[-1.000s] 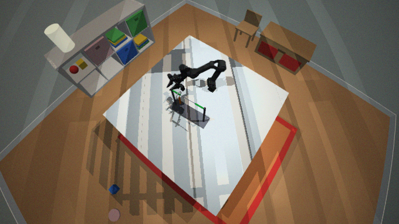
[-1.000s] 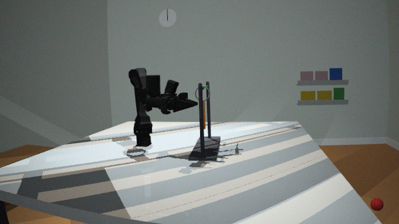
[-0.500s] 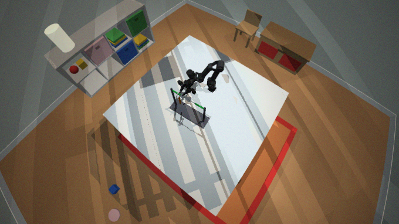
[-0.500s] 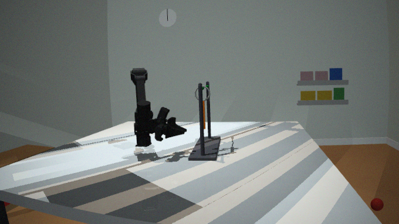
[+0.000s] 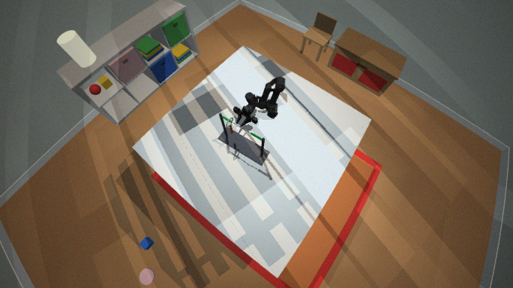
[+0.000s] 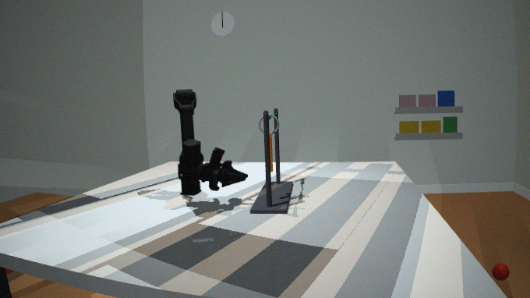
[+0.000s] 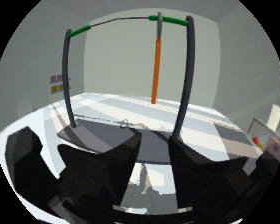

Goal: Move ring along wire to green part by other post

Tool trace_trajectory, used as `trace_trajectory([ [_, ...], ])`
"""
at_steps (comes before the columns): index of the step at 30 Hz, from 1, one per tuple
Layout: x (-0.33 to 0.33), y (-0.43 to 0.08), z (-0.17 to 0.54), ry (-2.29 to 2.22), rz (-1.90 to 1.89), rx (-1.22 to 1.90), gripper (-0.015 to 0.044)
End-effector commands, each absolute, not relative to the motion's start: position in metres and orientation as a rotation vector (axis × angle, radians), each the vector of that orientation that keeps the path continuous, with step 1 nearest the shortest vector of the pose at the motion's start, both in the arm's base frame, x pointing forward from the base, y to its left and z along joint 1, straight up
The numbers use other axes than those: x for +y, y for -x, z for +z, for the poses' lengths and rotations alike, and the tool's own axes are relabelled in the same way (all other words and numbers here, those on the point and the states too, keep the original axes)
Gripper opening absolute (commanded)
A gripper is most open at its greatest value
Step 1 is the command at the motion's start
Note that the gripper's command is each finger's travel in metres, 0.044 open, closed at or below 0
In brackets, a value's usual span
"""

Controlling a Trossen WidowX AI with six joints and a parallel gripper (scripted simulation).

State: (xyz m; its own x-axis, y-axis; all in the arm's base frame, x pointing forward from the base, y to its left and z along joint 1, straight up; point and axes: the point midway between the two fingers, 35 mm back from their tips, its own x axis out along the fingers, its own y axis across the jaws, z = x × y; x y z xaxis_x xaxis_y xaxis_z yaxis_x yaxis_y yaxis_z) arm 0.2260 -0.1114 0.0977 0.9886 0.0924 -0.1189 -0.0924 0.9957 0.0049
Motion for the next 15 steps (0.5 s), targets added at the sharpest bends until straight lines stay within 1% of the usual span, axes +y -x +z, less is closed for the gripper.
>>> trace_trajectory([
  [1, -0.111, -0.241, 0.11, 0.008, 0.087, 0.077, 0.016],
  [6, -0.103, -0.258, 0.128, 0.01, 0.092, 0.003, 0.016],
  [15, -0.103, -0.265, 0.131, 0.009, 0.093, -0.008, 0.016],
])
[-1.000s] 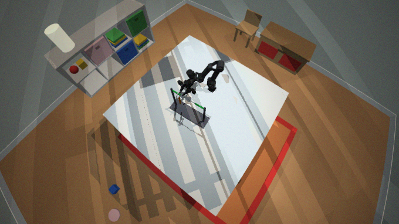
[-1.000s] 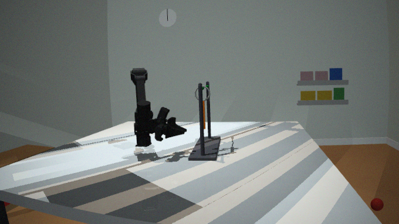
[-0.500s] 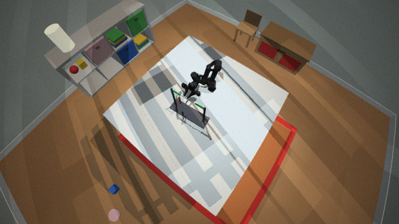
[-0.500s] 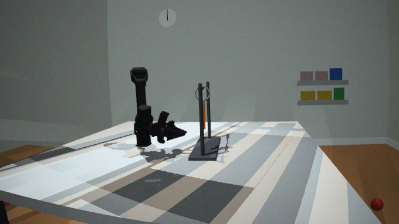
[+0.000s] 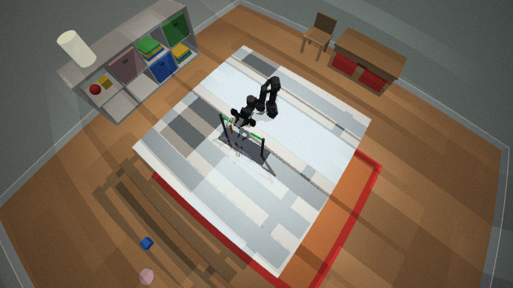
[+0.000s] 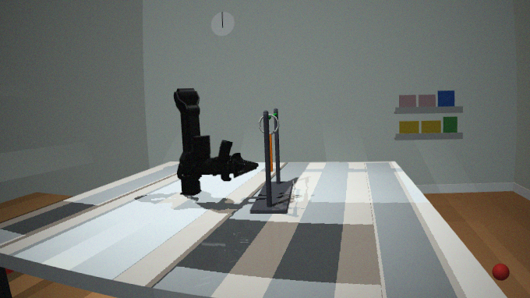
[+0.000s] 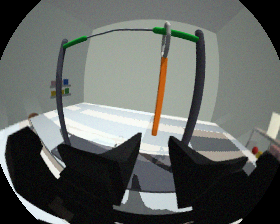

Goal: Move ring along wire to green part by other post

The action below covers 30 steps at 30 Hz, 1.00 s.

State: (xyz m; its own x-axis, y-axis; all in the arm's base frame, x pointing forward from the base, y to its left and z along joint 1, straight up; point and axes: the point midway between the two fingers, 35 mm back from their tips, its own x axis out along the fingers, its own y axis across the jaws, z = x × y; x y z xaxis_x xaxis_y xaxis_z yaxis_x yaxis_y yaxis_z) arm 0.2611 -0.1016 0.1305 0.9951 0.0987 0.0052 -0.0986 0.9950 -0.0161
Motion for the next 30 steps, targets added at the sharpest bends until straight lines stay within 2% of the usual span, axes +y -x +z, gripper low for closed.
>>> trace_trajectory([
  [1, -0.103, -0.266, 0.131, 0.009, 0.093, -0.008, 0.016],
  [30, -0.102, -0.311, 0.133, 0.009, 0.093, -0.012, 0.016],
])
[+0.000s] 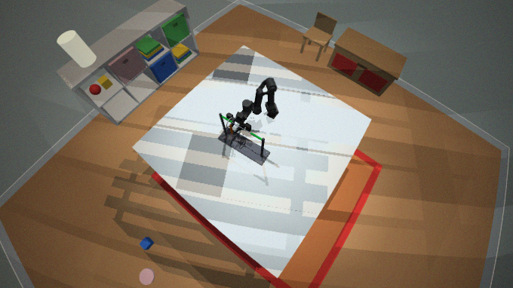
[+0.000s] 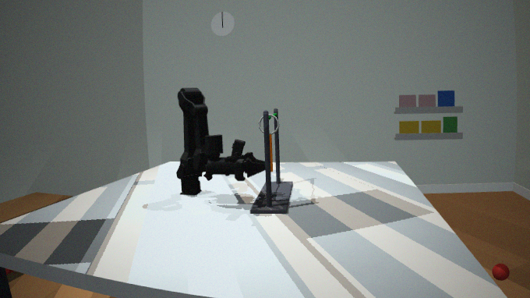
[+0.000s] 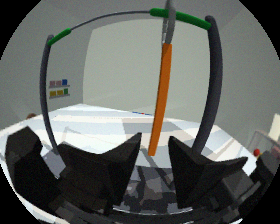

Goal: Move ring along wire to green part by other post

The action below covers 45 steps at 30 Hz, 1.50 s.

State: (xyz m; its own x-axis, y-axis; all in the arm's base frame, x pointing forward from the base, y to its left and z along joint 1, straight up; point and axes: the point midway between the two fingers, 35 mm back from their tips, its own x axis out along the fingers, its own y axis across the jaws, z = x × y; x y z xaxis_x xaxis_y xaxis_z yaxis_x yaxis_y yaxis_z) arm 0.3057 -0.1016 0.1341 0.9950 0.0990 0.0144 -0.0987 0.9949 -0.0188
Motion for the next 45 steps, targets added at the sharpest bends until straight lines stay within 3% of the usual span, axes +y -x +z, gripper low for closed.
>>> trace_trajectory([
  [1, -0.102, -0.312, 0.133, 0.009, 0.093, -0.012, 0.016],
  [34, -0.097, -0.335, 0.133, 0.009, 0.093, -0.014, 0.016],
  [39, -0.096, -0.335, 0.134, 0.016, 0.099, -0.016, 0.0029],
  [41, -0.096, -0.335, 0.134, 0.016, 0.099, -0.016, 0.0015],
  [45, -0.096, -0.335, 0.134, 0.016, 0.099, -0.016, -0.009],
])
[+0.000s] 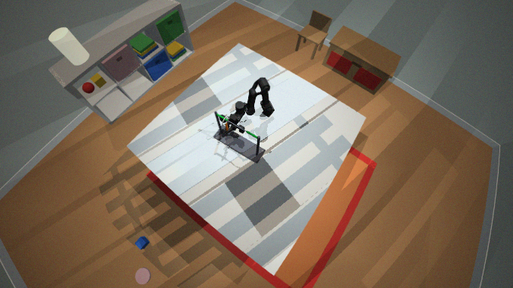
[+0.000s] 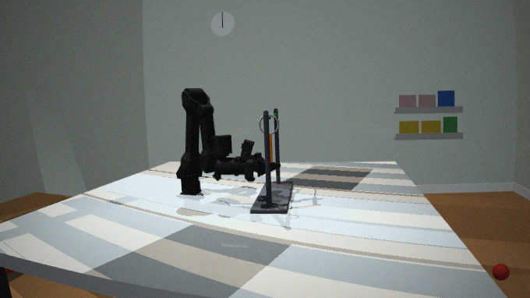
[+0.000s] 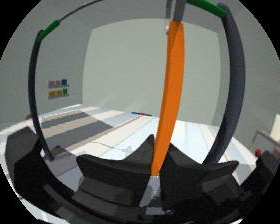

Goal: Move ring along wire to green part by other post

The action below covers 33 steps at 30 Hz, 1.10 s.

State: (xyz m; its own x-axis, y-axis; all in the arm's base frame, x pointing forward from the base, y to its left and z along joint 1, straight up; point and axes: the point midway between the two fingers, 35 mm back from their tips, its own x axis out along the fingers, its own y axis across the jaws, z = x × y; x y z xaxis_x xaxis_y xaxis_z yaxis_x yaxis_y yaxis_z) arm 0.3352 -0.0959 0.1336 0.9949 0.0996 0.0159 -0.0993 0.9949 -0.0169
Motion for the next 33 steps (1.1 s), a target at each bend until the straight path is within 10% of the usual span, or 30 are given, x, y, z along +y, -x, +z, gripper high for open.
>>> trace_trajectory([
  [1, -0.096, -0.335, 0.134, 0.016, 0.099, -0.016, -0.0116],
  [33, -0.099, -0.336, 0.155, 0.01, 0.095, -0.017, -0.015],
])
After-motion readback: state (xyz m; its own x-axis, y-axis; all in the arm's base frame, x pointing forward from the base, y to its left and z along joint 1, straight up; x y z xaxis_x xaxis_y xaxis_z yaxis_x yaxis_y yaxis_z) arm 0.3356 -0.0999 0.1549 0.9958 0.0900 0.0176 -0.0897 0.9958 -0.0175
